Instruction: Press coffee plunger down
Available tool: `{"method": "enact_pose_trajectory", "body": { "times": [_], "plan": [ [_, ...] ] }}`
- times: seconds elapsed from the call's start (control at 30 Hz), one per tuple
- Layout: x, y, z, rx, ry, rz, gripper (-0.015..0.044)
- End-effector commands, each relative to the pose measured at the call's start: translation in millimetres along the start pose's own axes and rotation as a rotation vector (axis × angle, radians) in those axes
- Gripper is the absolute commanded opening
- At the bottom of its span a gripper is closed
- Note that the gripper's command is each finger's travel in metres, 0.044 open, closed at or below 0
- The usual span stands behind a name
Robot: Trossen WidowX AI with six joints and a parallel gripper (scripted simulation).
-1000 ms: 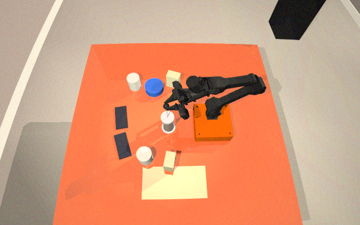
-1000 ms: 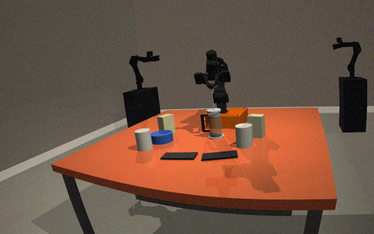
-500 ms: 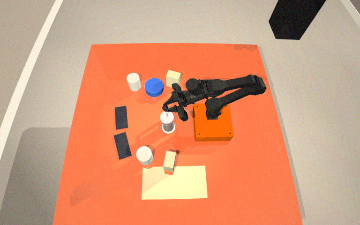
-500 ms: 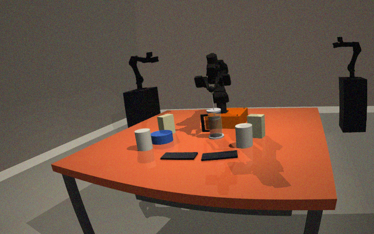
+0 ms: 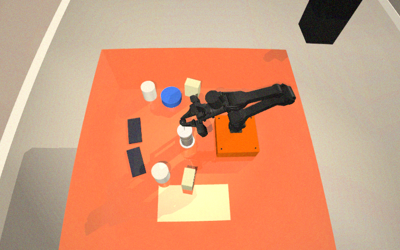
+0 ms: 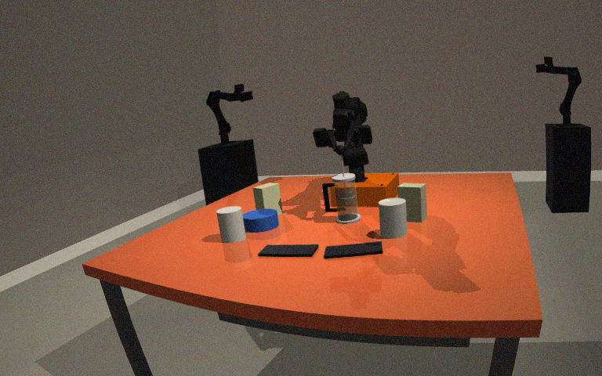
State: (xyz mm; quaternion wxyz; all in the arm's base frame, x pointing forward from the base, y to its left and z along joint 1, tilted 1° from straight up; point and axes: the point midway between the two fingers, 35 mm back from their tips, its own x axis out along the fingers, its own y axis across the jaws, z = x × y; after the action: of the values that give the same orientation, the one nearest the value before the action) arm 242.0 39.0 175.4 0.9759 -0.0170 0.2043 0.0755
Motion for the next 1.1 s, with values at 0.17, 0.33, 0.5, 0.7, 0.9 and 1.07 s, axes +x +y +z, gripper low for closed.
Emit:
{"method": "enact_pose_trajectory", "body": {
  "times": [0.17,0.33,0.5,0.7,0.9,1.07],
  "plan": [
    [14,0,-36,-0.003,0.077,0.002,0.0125],
    [19,0,-42,-0.003,0.077,0.002,0.0125],
    [25,0,-46,-0.003,0.077,0.002,0.0125],
    [31,0,-45,-0.003,0.076,0.002,0.0125],
    [36,0,-41,-0.003,0.076,0.002,0.0125],
    [38,0,-39,-0.003,0.076,0.002,0.0125]
  ]
}}
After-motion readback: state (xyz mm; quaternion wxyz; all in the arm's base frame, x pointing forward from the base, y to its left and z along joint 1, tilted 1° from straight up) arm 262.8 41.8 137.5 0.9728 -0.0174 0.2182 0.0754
